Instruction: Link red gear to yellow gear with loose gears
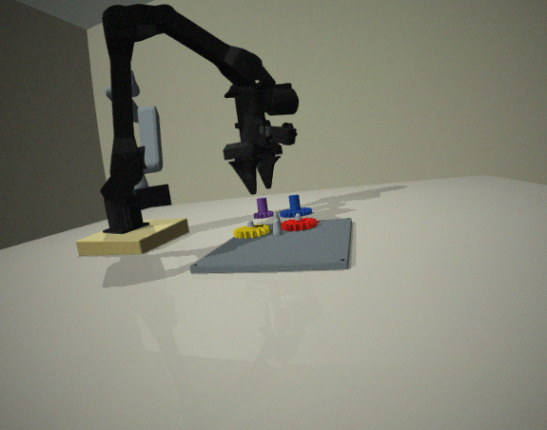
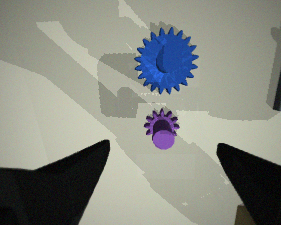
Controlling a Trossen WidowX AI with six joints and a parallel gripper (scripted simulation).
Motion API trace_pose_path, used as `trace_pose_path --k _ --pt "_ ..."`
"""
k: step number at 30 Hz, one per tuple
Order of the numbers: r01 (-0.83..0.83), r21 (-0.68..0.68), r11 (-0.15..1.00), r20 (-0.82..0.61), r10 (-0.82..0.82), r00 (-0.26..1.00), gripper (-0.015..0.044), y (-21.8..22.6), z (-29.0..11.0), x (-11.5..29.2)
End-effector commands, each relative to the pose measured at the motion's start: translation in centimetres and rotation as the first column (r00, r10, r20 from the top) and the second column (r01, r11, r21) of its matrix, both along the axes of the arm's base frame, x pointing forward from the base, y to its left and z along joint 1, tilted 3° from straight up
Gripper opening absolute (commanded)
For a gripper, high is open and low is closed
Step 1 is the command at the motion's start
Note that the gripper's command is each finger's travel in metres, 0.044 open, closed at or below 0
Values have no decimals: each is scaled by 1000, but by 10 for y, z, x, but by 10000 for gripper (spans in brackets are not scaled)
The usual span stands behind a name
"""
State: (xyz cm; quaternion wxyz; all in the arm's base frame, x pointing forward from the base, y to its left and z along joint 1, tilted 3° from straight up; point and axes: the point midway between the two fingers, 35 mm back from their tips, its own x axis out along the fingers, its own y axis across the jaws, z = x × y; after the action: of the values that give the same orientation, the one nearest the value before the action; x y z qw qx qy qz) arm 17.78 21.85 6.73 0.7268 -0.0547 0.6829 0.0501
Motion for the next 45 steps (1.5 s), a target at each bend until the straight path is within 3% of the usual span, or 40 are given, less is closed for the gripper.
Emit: trace_pose_path --k 1,20,34,41,45 --pt "4 -11 1000 -5 -4 1000 440 -2 -8 -1" --pt "4 -11 1000 -5 -4 1000 440 -3 -27 0" --pt "4 -11 1000 -5 -4 1000 72 -3 -27 0" --pt "4 -11 1000 -5 -4 1000 6 -3 -27 0" --pt "4 -11 1000 -4 -4 1000 0 -2 -22 1"
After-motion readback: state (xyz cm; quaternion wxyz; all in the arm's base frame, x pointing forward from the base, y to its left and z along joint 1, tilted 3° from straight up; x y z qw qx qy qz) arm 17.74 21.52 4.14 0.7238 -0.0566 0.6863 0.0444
